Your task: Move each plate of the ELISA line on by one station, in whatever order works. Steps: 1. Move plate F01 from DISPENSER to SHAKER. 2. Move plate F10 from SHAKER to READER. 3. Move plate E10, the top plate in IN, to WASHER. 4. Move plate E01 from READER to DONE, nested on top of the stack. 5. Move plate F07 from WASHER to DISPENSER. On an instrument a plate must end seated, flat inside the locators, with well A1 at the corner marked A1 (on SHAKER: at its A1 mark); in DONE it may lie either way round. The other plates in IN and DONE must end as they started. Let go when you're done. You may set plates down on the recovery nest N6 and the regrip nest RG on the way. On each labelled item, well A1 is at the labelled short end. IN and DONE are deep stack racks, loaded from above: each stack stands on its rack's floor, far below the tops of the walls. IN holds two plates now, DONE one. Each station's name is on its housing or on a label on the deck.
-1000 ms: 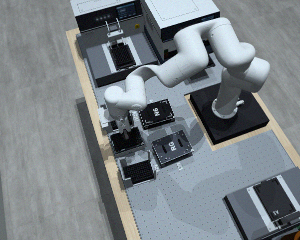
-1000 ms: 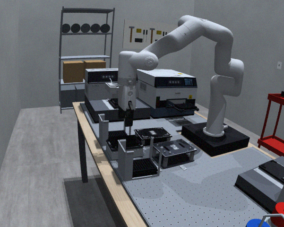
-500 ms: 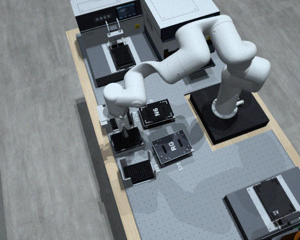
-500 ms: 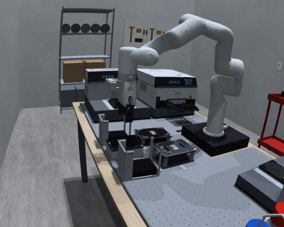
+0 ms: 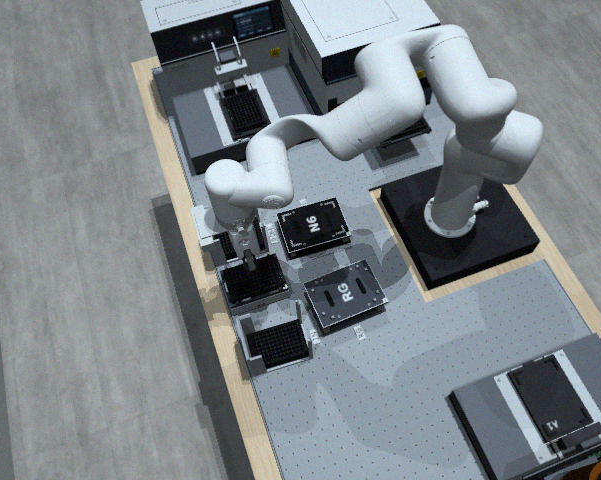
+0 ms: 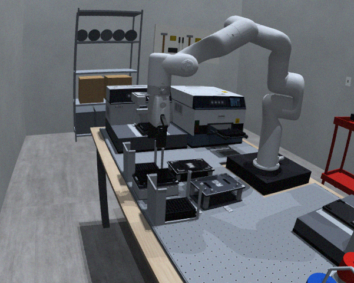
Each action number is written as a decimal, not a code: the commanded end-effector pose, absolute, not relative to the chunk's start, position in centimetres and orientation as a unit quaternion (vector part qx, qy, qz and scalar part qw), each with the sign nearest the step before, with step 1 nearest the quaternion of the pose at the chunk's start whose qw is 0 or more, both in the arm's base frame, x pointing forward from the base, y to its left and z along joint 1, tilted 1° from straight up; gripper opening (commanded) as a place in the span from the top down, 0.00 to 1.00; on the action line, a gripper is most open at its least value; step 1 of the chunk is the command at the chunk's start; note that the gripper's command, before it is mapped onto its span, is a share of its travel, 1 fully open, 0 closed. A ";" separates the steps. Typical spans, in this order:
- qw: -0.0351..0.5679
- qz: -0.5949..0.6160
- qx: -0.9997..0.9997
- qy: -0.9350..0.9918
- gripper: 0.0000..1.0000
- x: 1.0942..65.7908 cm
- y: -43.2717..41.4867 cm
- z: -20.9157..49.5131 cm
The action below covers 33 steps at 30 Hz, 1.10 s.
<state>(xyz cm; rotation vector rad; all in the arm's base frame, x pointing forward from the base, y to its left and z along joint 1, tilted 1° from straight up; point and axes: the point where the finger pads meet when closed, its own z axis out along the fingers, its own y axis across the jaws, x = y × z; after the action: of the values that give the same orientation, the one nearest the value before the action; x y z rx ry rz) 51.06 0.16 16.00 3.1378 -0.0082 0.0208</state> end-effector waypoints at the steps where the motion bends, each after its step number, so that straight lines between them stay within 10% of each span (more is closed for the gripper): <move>1: 0.002 0.009 1.000 -0.003 0.00 51.2 0.2 16.6; 33: 0.002 0.009 0.997 0.077 0.00 50.7 -1.1 18.7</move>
<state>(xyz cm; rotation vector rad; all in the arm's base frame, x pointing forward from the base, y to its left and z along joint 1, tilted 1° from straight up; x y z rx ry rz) 50.77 -0.46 18.48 3.1323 0.1139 0.0198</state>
